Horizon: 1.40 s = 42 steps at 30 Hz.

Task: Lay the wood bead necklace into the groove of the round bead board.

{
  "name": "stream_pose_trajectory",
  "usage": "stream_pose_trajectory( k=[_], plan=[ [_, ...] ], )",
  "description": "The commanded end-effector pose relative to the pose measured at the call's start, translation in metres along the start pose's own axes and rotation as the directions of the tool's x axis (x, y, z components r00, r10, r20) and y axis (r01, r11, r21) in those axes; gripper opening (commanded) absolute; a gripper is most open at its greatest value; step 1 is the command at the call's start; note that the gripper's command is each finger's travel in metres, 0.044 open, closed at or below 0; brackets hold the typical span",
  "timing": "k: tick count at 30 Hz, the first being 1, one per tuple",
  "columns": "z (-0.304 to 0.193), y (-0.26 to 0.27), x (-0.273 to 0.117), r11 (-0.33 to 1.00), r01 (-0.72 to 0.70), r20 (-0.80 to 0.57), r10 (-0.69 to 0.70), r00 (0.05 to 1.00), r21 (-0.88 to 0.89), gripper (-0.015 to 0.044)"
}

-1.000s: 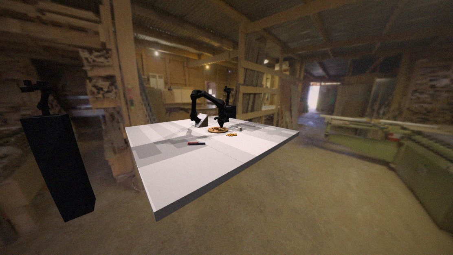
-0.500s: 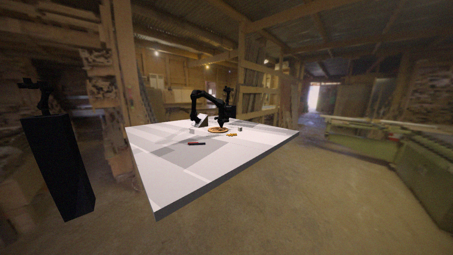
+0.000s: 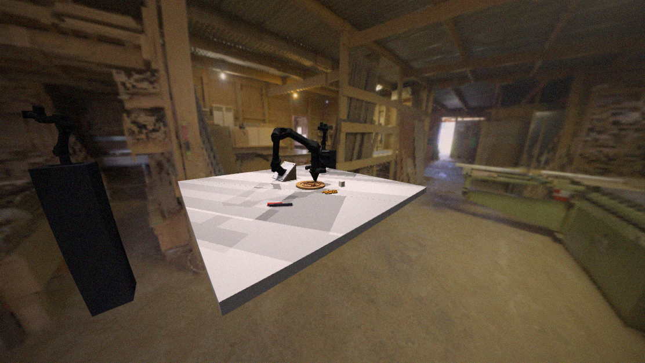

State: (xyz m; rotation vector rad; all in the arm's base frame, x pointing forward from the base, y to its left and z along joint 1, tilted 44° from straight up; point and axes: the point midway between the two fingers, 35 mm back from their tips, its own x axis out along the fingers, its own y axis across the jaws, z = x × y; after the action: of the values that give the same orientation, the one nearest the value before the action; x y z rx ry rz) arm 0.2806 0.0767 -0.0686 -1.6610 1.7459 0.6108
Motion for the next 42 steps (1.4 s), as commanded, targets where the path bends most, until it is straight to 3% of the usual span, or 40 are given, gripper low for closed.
stream_pose_trajectory(
  k=[1,13,30,42],
  plan=[
    [0.0054,0.008,-0.0006,1.0,-0.003,0.002,0.003,1.0,-0.004,0.0],
    [0.0063,0.0095,0.0075,1.0,-0.002,0.001,0.002,1.0,-0.004,0.0],
    [0.0059,0.009,0.0027,1.0,-0.001,-0.001,0.001,1.0,-0.005,0.044],
    [0.0059,0.0091,-0.0006,1.0,-0.003,0.002,0.003,1.0,-0.004,0.044]
  ],
)
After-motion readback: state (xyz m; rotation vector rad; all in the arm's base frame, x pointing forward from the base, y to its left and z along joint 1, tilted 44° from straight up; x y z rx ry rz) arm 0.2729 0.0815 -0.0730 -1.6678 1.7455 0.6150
